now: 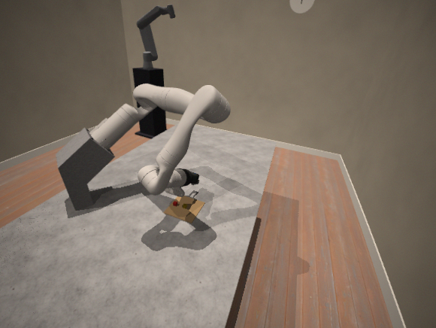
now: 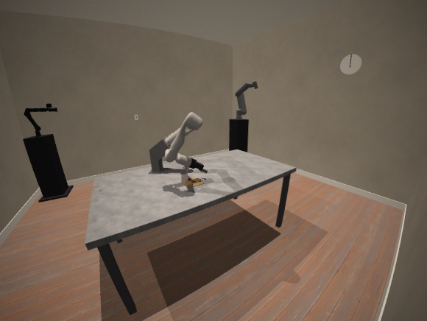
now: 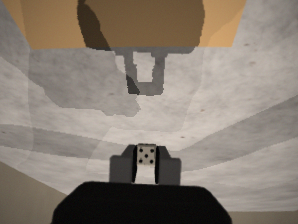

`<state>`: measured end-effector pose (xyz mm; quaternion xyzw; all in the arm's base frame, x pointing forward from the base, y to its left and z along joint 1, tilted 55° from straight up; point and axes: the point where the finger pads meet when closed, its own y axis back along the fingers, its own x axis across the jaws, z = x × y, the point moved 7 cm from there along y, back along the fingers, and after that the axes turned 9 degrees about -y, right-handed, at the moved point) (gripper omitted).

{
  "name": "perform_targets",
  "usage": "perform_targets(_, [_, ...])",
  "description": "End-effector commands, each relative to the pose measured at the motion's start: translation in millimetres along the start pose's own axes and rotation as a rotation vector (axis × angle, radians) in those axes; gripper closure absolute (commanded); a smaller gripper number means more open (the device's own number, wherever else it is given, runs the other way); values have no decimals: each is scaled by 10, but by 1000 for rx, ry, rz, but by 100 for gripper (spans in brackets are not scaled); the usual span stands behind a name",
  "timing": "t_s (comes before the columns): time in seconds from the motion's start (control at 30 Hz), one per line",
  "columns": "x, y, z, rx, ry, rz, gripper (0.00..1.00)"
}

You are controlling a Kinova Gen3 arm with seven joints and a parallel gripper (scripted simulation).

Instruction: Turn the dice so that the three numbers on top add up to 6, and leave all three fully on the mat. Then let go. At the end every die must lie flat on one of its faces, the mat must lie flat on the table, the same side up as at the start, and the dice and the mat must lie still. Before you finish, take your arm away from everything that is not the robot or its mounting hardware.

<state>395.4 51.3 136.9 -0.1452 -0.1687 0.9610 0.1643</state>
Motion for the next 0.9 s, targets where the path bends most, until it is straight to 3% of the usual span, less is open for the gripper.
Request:
perform_targets(0.0, [20,-71,-118,-7,-10,6,66])
perform_targets(0.2, [-3,-151,-262,-7,-10,6,66])
perform_targets(0.87, [-9,-172,-301,-7,-10,6,66])
